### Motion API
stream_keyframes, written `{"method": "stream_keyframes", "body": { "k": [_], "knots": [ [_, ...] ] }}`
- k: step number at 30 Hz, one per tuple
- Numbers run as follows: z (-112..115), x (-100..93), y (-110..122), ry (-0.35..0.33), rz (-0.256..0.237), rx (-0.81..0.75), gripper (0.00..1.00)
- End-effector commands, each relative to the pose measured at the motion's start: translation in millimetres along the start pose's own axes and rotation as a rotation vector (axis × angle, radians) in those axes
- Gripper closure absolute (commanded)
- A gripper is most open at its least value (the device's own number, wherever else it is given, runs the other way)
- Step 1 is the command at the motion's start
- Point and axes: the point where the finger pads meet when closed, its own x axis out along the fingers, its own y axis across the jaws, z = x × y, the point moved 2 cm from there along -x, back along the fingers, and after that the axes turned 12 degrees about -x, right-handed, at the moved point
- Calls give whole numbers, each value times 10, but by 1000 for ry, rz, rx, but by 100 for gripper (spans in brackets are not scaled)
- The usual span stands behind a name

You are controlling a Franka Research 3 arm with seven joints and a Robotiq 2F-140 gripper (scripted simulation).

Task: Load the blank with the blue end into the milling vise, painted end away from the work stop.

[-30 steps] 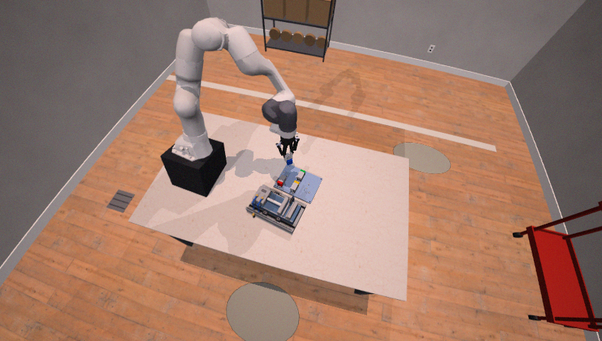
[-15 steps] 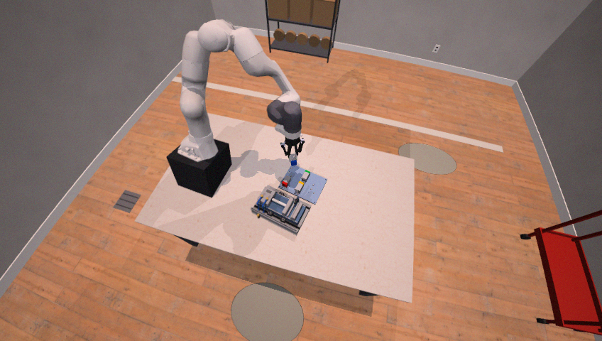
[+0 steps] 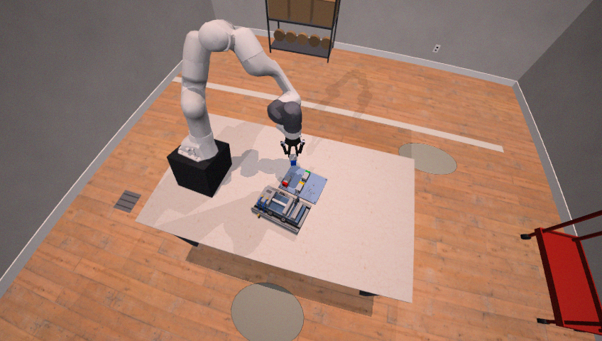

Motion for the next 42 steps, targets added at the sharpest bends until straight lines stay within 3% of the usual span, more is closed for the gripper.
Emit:
{"method": "stream_keyframes", "body": {
  "k": [1, 3, 7, 20, 24, 37, 42],
  "knots": [
    [4, -7, 10, -3, -4, 61, 100],
    [-1, -2, 4, -1, -1, 57, 100],
    [4, -9, 12, -3, -4, 241, 100],
    [0, -3, 5, -2, -2, 236, 100],
    [4, -9, 13, -5, -6, 420, 100],
    [1, -4, 7, -3, -4, 408, 100],
    [4, -9, 14, -8, -9, 564, 100]
  ]
}}
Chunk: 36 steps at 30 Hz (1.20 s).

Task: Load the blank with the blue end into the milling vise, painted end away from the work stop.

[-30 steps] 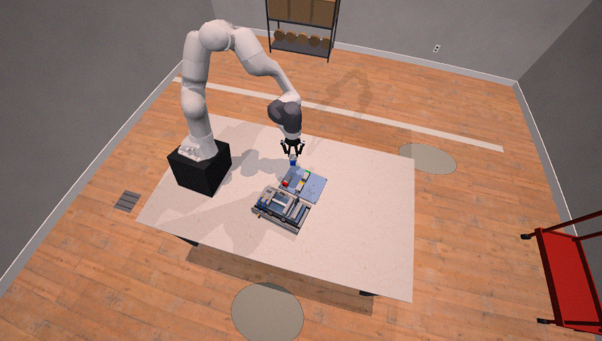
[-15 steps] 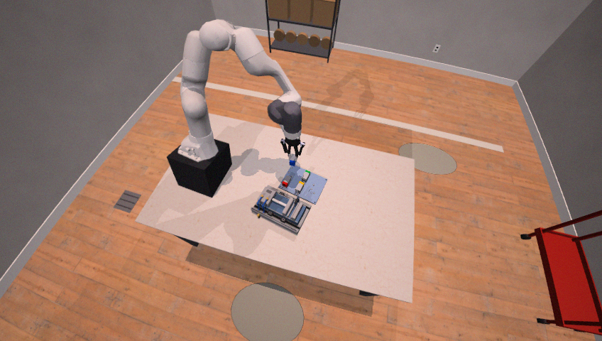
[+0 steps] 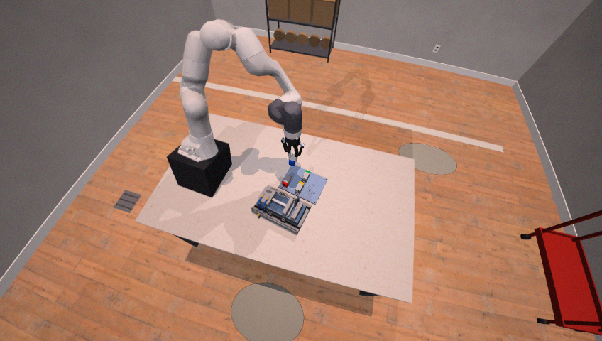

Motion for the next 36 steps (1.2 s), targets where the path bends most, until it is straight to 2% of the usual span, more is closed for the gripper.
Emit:
{"method": "stream_keyframes", "body": {
  "k": [1, 11, 12, 28, 33, 36],
  "knots": [
    [-5, -8, 13, -7, -5, 131, 100],
    [-5, -8, 13, -7, -5, 131, 100],
    [-5, -3, 6, -5, -4, 95, 100],
    [-6, -8, 14, -7, -5, 131, 100],
    [488, 10, 63, -7, -5, 131, 100],
    [488, 10, 63, -7, -5, 131, 100]
  ]
}}
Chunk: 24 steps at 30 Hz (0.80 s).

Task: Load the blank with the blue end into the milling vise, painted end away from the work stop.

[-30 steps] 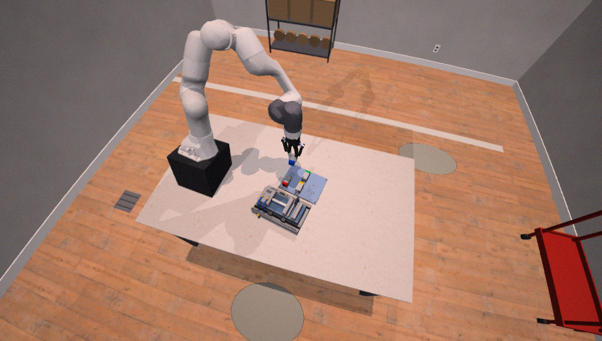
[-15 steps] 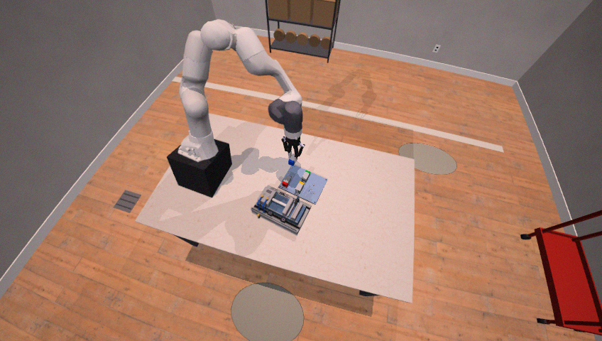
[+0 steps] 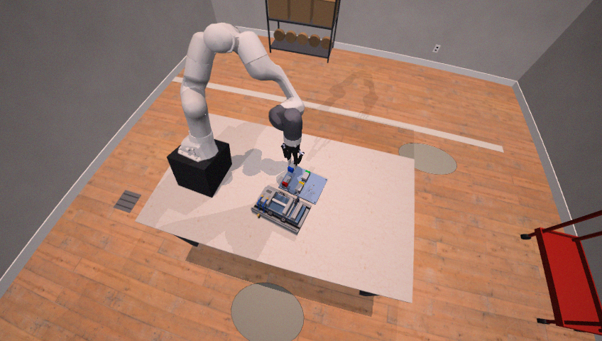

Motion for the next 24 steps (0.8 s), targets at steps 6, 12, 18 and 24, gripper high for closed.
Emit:
{"method": "stream_keyframes", "body": {
  "k": [6, 12, 18, 24],
  "knots": [
    [19, 3, 22, 11, -2, -43, 100],
    [315, 20, 100, 10, -2, -34, 100],
    [506, 27, 160, 11, -2, -43, 100],
    [506, 27, 160, 11, -2, -43, 100]
  ]
}}
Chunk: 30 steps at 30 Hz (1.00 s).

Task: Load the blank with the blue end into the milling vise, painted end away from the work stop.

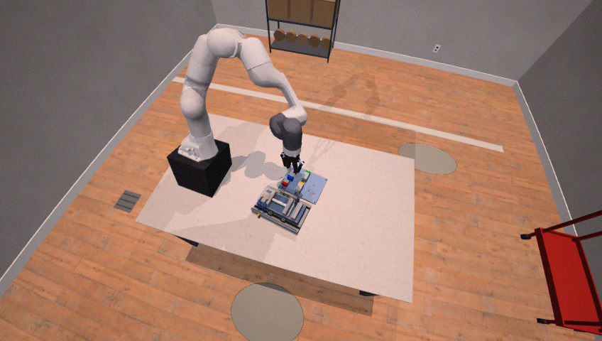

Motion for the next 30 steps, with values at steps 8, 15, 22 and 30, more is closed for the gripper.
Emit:
{"method": "stream_keyframes", "body": {
  "k": [8, 15, 22, 30],
  "knots": [
    [467, 17, 147, 5, 0, -35, 100],
    [467, 17, 147, 5, 0, -35, 100],
    [760, 31, 228, 4, 0, -24, 100],
    [950, 35, 289, 5, 0, -35, 100]
  ]
}}
